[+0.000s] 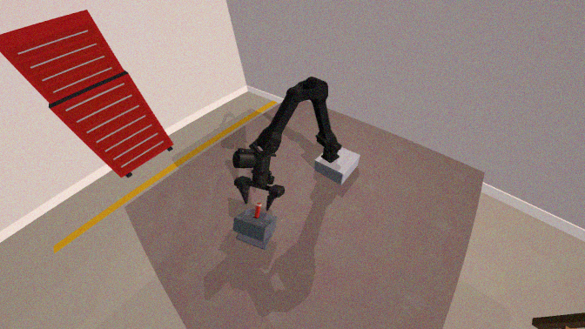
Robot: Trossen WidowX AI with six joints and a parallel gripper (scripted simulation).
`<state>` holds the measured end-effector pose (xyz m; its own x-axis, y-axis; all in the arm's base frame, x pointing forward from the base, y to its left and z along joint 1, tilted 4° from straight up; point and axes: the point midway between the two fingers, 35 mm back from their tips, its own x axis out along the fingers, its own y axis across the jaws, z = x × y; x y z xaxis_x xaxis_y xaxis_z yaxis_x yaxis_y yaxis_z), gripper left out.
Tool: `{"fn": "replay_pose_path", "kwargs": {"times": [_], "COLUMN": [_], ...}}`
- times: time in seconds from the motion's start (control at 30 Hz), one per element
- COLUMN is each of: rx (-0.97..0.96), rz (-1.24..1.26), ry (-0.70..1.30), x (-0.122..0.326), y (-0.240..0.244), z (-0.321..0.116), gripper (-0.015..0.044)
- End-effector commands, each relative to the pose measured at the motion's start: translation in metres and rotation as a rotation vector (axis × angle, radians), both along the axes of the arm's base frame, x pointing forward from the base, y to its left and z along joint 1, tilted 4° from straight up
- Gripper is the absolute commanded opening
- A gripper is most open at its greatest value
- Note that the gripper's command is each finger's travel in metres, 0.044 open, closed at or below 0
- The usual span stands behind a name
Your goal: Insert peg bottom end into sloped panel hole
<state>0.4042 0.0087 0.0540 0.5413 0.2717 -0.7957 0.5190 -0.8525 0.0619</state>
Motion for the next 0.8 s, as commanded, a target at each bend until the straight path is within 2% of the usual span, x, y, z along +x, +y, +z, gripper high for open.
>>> {"fn": "replay_pose_path", "kwargs": {"times": [0.0,0.77], "rx": [0.002,-0.001], "rz": [0.006,0.0], "ry": [0.002,0.003], "x": [-0.004,-0.023], "y": [-0.002,-0.013], "z": [0.006,0.035], "gripper": [0.044,0.044]}}
